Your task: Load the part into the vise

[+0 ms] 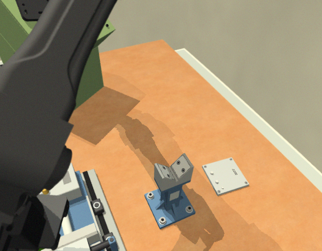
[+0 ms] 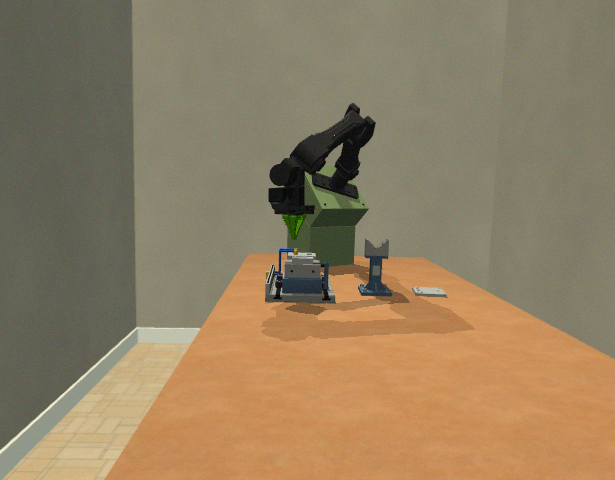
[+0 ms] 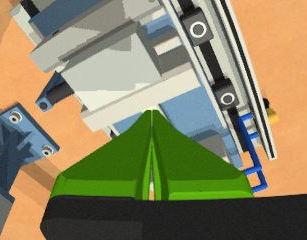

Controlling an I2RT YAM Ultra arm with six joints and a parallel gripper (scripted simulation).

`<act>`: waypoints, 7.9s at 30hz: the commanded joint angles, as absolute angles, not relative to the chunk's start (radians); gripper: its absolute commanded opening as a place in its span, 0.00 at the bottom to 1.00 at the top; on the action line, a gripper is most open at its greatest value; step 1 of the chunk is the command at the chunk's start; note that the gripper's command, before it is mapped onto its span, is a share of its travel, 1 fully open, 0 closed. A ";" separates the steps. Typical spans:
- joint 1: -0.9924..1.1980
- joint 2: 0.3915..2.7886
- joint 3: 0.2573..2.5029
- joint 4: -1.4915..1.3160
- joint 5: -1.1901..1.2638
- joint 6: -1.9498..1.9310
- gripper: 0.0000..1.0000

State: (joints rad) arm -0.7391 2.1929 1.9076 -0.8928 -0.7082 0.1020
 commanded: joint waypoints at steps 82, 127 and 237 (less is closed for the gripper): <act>-0.716 2.037 1.626 -0.704 -0.681 1.256 0.00; -0.649 2.104 1.620 -0.558 -0.648 1.335 0.00; -0.663 2.122 1.655 -0.576 -0.653 1.315 0.00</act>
